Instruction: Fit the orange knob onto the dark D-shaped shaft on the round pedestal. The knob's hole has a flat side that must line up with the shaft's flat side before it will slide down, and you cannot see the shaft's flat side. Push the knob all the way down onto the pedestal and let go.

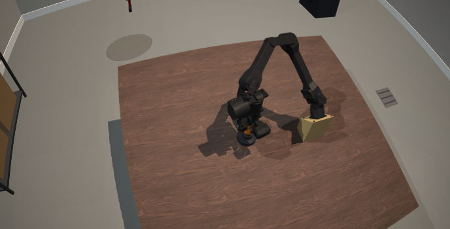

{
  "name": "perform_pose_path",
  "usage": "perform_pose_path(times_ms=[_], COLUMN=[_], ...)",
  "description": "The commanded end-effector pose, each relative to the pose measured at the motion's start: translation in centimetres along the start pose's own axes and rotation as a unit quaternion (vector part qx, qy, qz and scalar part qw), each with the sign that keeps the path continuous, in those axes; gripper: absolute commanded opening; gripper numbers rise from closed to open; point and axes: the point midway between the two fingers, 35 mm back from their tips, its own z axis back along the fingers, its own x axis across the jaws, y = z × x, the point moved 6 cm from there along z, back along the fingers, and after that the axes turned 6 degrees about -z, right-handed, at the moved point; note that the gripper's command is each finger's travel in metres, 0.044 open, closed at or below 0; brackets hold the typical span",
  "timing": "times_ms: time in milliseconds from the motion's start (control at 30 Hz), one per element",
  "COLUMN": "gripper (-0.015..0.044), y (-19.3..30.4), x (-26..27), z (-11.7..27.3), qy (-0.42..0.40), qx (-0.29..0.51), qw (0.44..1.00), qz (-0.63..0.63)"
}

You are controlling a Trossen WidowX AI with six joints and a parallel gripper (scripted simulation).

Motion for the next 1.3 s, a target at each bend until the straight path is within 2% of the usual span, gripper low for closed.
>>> perform_pose_path(times_ms=[0, 267, 1267], gripper=[0.0000, 0.0000, 0.0000], y=[-0.22, -0.30, -0.16], x=[-0.05, 0.06, -0.14], z=[0.38, 0.25, 0.12], qy=[0.000, 0.000, 0.000], qx=[-0.002, -0.002, -0.002], qw=[1.000, 0.995, 0.995], qz=[0.000, 0.104, 0.104])
